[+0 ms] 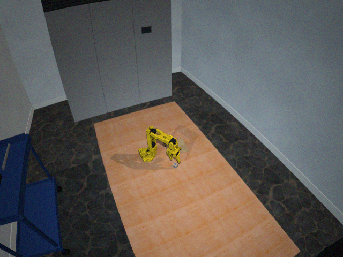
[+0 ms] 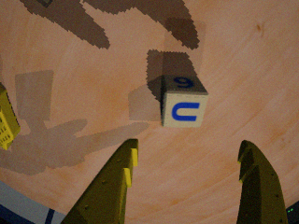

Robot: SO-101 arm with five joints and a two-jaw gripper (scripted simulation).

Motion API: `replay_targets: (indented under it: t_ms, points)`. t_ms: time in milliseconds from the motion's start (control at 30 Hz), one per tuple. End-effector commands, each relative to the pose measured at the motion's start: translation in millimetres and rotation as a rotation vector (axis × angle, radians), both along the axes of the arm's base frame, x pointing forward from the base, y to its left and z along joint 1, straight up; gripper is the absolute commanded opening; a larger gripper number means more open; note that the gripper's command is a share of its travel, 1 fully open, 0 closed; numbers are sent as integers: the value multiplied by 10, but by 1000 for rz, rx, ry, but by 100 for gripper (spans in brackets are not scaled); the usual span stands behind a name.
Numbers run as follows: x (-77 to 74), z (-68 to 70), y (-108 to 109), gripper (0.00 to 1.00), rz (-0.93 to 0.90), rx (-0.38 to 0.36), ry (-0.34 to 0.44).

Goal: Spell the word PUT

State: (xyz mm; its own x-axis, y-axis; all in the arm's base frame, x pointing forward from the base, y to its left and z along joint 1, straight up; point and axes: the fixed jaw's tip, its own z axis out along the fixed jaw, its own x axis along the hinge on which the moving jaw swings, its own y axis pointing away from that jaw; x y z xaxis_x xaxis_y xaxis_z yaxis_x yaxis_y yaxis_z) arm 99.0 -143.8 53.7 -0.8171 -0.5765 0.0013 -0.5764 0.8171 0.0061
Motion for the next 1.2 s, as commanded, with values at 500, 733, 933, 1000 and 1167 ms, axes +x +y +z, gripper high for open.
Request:
replay_targets:
  t_ms: [500,733,933,1000,1167]
  points:
    - [43,44,-48,32,0,-41,-30]
    - [48,-18,-56,32,0,-41,-30]
    - [52,-94,-61,32,0,-41,-30]
    - [53,-127,-63,32,0,-41,-30]
    - [54,-209,-64,32,0,-41,-30]
